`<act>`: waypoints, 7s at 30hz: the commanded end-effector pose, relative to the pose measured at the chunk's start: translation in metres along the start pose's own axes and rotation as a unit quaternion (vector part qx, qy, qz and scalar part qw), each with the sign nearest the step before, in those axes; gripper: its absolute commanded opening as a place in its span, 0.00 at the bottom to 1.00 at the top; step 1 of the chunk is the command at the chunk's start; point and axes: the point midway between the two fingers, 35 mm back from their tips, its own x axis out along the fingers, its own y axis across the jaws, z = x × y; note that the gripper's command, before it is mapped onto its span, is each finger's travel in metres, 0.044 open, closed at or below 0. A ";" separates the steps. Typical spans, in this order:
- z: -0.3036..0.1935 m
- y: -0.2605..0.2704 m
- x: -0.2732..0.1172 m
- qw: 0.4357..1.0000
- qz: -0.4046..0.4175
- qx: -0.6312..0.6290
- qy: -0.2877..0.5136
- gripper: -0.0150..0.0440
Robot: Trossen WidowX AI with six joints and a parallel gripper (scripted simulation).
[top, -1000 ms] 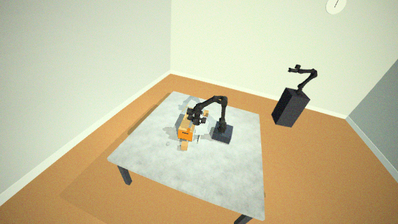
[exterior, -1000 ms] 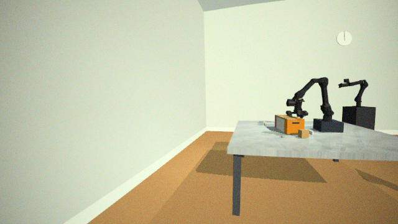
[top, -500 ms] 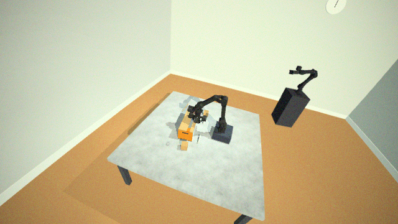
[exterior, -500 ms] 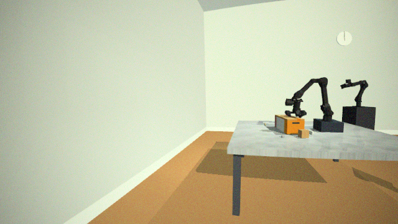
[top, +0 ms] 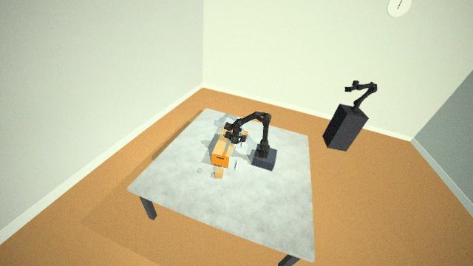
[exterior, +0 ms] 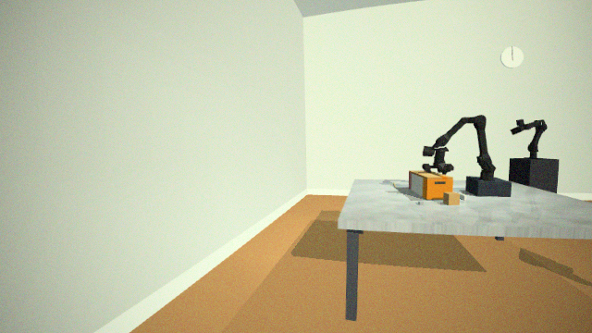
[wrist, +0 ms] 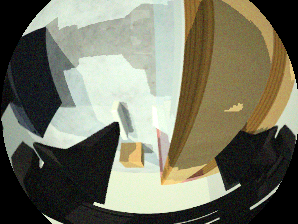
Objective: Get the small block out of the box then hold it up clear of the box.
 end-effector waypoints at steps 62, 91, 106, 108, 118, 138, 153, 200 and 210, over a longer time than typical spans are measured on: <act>-0.111 0.016 -0.042 0.629 0.005 0.773 -0.080 0.74; -0.122 0.030 -0.036 -0.159 0.147 0.969 -0.118 0.74; -0.128 0.035 -0.036 -0.526 0.220 0.818 -0.074 0.74; -0.128 0.036 -0.036 -0.569 0.229 0.787 -0.065 0.74; -0.131 0.038 -0.036 -0.705 0.253 0.662 -0.028 0.74; -0.128 0.037 -0.024 -0.705 0.253 0.662 -0.028 0.74; -0.097 0.037 0.056 -0.705 0.253 0.662 -0.028 0.74; -0.078 0.044 0.109 -0.703 0.252 0.664 -0.028 0.39; -0.095 0.042 0.067 -0.703 0.250 0.665 -0.029 0.25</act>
